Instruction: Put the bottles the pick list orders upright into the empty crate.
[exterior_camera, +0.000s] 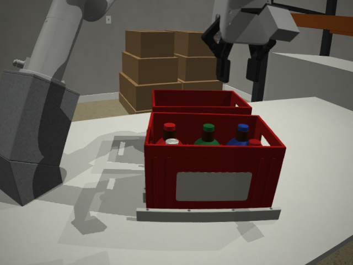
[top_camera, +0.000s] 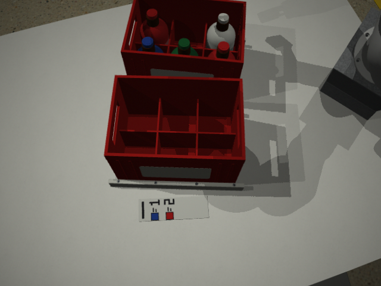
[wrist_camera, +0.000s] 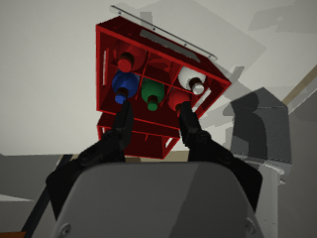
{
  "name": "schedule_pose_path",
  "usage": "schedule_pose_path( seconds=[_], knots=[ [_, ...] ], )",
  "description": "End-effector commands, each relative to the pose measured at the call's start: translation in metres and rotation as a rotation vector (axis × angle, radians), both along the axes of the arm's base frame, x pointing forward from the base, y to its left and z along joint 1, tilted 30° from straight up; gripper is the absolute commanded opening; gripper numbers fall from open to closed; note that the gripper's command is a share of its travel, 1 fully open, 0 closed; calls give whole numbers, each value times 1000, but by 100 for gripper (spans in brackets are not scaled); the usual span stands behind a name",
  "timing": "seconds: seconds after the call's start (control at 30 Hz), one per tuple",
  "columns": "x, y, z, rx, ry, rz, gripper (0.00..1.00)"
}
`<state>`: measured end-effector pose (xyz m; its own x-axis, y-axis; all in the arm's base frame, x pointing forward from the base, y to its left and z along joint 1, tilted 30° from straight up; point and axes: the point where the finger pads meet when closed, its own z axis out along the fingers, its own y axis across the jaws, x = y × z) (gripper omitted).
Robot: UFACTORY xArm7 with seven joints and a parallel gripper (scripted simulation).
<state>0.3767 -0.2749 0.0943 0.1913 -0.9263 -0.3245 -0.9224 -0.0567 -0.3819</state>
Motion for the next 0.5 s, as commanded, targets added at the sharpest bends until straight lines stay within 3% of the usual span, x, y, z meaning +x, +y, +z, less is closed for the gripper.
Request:
schedule_pose_path(
  seconds=[0.0,0.47],
  knots=[
    [16,15,1,-56,-64,129,65],
    [55,61,2,-192,-213,475,65]
  ],
)
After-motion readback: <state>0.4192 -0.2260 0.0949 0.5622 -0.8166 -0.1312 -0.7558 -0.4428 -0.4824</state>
